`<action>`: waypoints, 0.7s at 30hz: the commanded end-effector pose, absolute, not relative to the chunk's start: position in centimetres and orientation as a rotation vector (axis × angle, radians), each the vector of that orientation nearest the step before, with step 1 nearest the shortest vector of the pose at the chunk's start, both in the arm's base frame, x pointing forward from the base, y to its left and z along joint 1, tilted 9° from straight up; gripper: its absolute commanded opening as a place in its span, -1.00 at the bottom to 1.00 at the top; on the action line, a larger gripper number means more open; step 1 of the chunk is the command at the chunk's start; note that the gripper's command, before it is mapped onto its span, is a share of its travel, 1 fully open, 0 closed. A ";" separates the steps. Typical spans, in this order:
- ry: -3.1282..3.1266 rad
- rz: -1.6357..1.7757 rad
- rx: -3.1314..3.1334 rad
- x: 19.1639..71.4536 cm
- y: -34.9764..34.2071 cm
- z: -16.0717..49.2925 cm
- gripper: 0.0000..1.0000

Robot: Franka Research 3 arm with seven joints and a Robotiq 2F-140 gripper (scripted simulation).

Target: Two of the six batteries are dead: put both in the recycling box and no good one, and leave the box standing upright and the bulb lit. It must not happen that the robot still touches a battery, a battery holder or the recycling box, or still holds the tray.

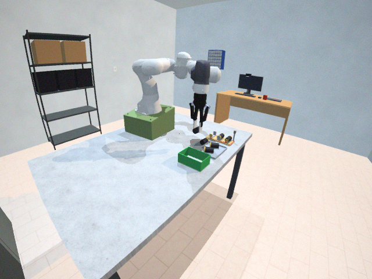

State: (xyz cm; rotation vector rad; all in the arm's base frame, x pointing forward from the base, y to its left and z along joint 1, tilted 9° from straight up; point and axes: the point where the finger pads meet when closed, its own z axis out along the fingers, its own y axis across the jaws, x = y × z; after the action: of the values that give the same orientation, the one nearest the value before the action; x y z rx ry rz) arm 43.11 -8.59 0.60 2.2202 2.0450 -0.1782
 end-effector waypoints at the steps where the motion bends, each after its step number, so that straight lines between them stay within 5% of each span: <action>1: 2.083 -0.173 2.184 43.3 -8.5 0.7 -0.68; 21: 2.083 -0.173 2.184 43.3 -9.7 -6.2 -0.68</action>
State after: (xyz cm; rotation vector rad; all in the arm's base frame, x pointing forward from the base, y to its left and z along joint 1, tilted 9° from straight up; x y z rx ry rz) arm 42.89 -9.55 -6.22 2.2027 2.0790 -0.1813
